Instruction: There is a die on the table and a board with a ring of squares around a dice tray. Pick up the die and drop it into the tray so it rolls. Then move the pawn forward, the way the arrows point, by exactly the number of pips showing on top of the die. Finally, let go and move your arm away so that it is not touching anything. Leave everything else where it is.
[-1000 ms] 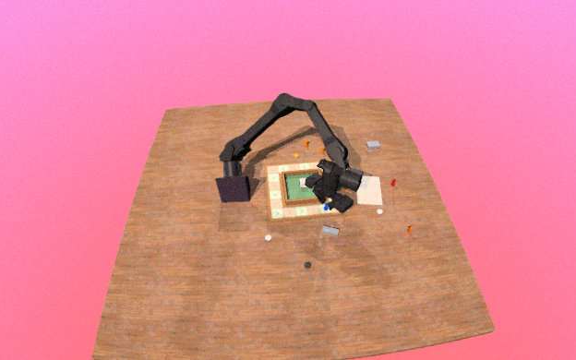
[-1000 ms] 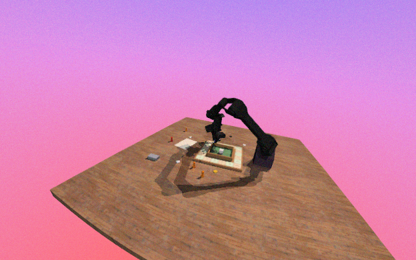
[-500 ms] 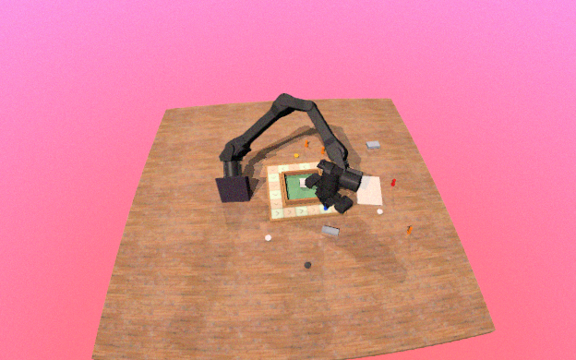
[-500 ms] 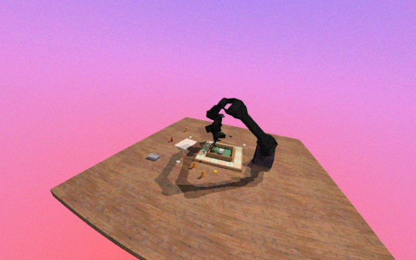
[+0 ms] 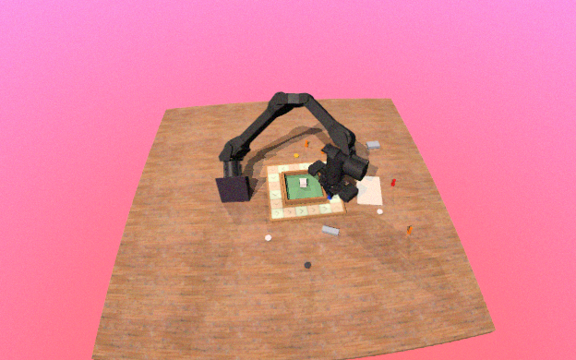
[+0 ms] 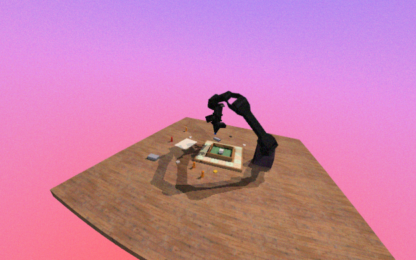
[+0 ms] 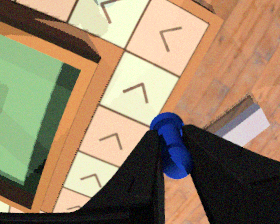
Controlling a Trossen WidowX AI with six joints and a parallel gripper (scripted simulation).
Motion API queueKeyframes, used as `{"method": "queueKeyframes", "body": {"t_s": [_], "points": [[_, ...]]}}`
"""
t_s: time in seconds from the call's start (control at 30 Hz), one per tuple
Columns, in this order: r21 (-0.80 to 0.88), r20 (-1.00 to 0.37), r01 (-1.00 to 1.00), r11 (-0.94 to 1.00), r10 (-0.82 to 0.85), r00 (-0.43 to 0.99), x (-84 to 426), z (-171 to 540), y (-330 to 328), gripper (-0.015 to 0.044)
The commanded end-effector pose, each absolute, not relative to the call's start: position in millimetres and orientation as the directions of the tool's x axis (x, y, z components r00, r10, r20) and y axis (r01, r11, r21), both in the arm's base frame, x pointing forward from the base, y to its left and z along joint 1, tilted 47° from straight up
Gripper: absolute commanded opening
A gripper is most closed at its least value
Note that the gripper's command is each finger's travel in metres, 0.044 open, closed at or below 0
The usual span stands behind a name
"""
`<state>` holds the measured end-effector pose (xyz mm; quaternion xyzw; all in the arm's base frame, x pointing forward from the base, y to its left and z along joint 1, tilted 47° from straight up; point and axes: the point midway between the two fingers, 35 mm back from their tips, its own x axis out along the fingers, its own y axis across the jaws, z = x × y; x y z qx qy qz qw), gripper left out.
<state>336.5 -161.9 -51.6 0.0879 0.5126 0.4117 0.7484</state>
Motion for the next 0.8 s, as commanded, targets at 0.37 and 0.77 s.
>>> {"method": "queueKeyframes", "body": {"t_s": [0.37, 0.77], "points": [[0.545, -0.7, -0.535, 0.646, 0.701, 0.133, 329, -9, -193, 0.0], [0.517, -0.724, -0.542, 0.662, 0.676, 0.135, 368, 30, -125, 0.0]]}}
